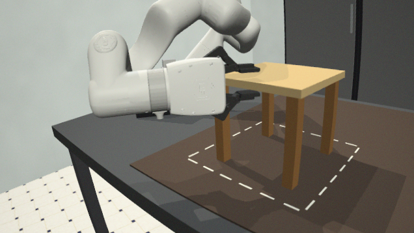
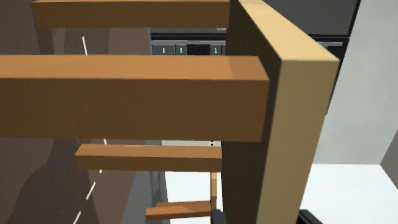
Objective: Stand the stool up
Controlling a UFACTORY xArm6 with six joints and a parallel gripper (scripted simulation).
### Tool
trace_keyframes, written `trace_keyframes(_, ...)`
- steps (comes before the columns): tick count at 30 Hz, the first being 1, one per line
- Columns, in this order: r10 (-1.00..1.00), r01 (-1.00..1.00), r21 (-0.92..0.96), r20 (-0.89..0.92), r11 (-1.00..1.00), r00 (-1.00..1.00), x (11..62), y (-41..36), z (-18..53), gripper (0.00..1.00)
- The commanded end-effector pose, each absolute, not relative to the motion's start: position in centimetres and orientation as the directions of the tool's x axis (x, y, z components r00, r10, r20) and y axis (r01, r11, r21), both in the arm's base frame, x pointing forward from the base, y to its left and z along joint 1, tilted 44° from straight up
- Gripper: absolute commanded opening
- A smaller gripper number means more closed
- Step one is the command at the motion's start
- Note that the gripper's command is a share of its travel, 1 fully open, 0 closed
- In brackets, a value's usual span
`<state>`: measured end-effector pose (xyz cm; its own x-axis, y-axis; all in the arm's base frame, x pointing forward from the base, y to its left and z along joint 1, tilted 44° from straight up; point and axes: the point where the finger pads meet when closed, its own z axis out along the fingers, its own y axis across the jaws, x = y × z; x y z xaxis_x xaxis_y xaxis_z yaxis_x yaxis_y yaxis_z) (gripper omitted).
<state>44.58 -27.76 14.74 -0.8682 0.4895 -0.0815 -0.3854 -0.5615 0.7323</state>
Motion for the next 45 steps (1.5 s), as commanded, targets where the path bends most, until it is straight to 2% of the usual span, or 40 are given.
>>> trace_keyframes(1,0.490,-0.388,0.732,-0.086,-0.560,-0.868,43.8,-29.6,13.1,0.45)
trace_keyframes(15,0.490,-0.388,0.732,-0.085,-0.560,-0.868,42.4,-32.7,10.0,0.45)
trace_keyframes(45,0.490,-0.388,0.732,-0.086,-0.560,-0.868,42.3,-32.8,9.9,0.45)
